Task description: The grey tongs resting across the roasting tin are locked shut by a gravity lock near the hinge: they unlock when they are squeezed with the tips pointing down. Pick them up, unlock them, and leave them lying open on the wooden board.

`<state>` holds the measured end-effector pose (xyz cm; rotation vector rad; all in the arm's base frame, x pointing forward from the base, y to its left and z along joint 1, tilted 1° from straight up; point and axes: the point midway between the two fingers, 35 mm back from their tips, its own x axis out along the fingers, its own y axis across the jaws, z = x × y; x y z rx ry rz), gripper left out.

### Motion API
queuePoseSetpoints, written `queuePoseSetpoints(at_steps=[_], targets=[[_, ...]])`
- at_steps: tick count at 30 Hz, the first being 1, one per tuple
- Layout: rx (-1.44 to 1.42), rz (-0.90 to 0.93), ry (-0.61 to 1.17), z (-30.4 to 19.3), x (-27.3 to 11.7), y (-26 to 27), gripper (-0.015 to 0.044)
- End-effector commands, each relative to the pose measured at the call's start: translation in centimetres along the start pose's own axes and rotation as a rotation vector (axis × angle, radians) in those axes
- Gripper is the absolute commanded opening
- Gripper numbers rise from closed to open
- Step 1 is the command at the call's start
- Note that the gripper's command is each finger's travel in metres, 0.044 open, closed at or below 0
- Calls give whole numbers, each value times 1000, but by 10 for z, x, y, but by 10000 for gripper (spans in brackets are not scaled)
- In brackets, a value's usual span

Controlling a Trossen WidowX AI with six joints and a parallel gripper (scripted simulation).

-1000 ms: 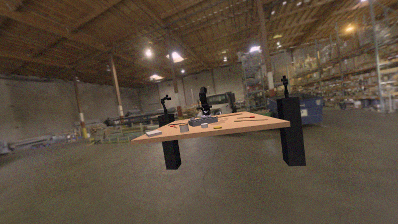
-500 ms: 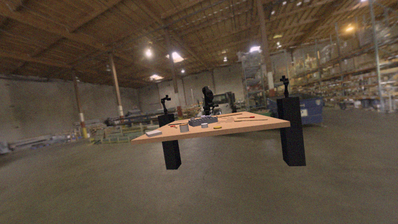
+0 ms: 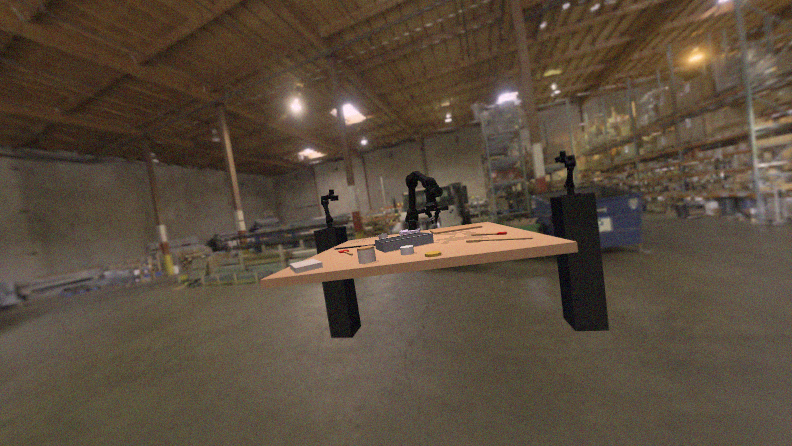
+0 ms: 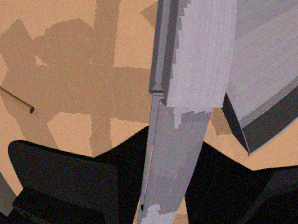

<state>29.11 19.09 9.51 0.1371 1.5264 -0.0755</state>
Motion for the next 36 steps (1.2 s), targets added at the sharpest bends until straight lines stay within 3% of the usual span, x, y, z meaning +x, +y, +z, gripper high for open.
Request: queuePoseSetpoints(at_steps=[1,28,36], targets=[[72,3,-2,-11,-2,17,-150],[573,1,17,-127,-8,109,-150],[563,1,17,-132,-8,111,-150]])
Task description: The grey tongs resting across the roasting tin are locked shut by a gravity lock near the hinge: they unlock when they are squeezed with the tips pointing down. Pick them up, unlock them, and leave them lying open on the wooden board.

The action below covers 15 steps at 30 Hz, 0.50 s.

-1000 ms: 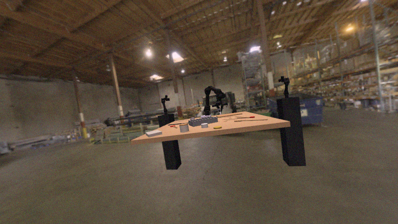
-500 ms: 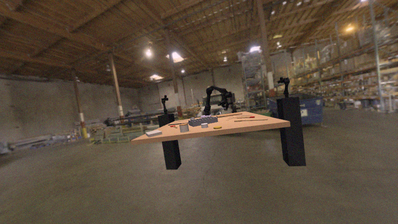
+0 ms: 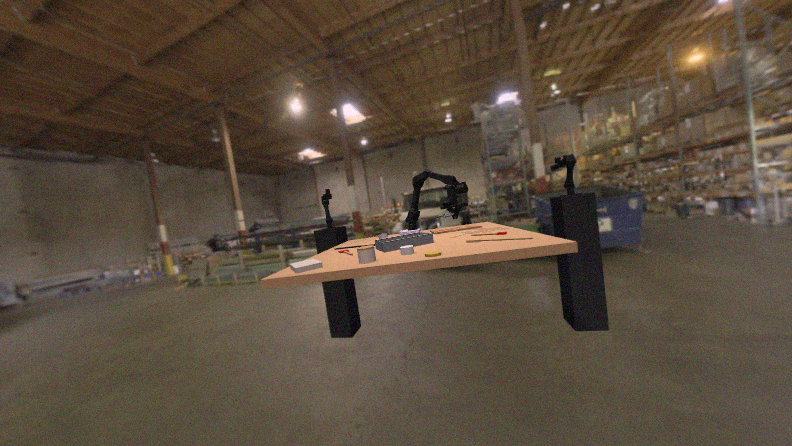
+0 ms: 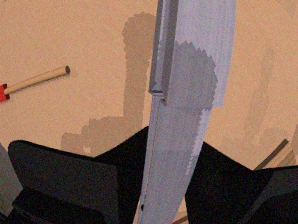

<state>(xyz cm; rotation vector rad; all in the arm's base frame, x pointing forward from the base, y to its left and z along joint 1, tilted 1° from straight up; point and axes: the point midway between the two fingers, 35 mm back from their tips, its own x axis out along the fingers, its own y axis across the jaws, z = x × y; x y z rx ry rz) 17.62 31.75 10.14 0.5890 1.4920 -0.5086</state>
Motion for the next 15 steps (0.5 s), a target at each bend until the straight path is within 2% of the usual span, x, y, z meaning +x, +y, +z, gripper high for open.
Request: queuePoseSetpoints(at_steps=[1,15], targets=[[-25,3,-4,-3,-1,0,-150],[-612,2,2,-45,-1,-8,-150]])
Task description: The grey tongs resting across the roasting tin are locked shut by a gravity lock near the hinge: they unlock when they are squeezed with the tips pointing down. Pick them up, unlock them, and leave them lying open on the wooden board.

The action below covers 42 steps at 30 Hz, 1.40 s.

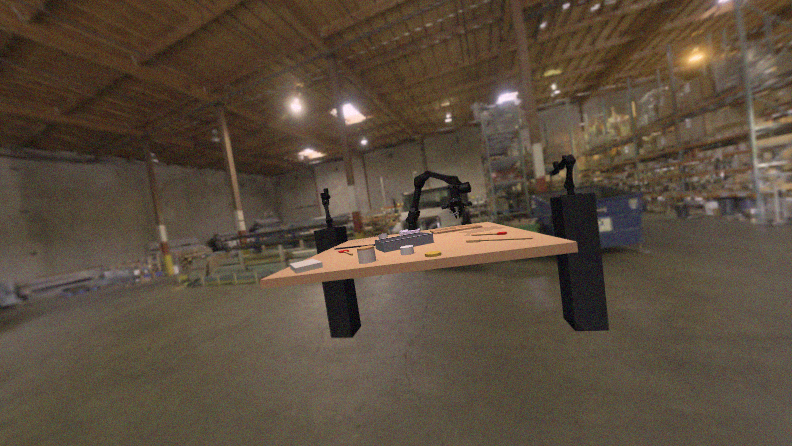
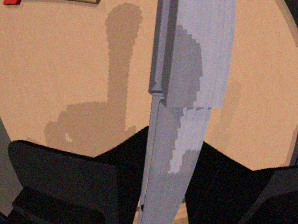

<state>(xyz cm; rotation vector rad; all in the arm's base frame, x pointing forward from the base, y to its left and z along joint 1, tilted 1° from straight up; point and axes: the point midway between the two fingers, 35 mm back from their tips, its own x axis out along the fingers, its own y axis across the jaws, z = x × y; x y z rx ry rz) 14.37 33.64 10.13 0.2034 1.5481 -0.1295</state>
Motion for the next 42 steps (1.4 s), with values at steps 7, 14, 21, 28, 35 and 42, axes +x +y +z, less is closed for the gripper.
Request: queuePoseSetpoints(at_steps=[7,14,21,28,35,42], targets=[[-417,3,4,-33,-1,7,-150],[-721,5,6,-55,-1,10,-150],[-1025,8,5,-78,-1,12,-150],[-1329,11,6,-100,-1,13,-150],[-1632,15,6,-123,-2,12,-150],[-1935,17,6,-145,-2,10,-150]])
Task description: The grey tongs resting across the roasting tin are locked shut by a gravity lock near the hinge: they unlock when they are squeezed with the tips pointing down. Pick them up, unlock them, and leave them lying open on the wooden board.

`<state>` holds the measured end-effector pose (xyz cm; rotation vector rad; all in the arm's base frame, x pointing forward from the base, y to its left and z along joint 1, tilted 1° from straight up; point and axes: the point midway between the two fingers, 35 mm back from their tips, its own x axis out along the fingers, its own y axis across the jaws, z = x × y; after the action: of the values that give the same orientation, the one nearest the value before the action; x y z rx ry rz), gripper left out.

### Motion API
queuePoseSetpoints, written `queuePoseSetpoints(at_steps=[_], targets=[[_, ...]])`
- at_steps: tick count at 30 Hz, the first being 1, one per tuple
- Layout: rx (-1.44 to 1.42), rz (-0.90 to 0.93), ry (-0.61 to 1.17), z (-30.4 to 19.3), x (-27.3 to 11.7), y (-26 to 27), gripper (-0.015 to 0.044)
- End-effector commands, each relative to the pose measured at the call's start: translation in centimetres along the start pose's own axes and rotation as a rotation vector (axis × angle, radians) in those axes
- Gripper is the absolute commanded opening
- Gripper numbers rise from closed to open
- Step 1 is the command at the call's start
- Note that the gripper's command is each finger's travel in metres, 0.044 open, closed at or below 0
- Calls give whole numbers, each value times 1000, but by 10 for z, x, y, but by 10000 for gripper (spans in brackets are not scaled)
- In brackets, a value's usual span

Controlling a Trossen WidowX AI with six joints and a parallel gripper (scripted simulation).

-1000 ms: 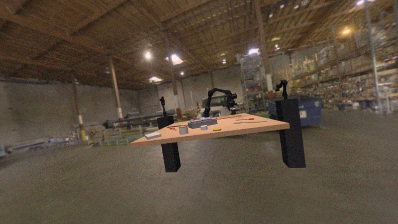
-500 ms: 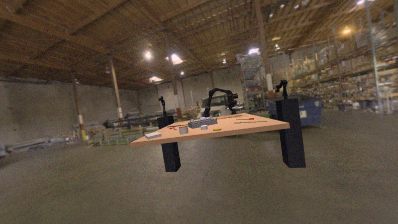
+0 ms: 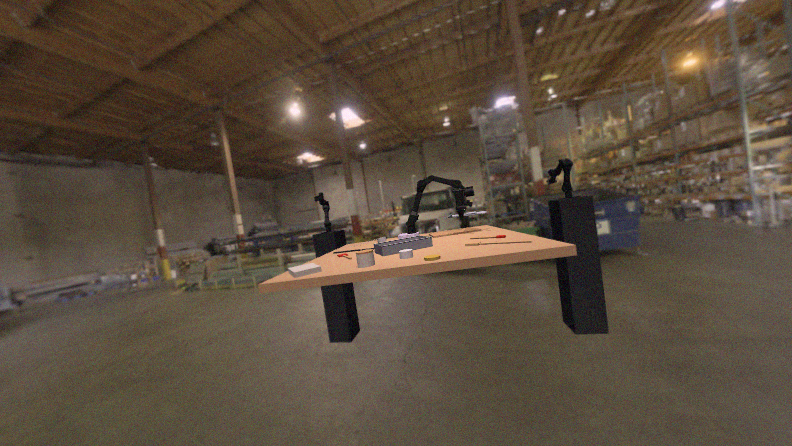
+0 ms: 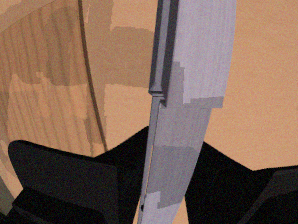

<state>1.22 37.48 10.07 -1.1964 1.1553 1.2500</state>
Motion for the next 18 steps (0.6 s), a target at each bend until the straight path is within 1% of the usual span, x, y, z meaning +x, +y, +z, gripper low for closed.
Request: queuePoseSetpoints(at_steps=[1,18], targets=[[-167,-3,-3,2,-1,12,-150],[-903,2,-5,5,-1,67,-150]])
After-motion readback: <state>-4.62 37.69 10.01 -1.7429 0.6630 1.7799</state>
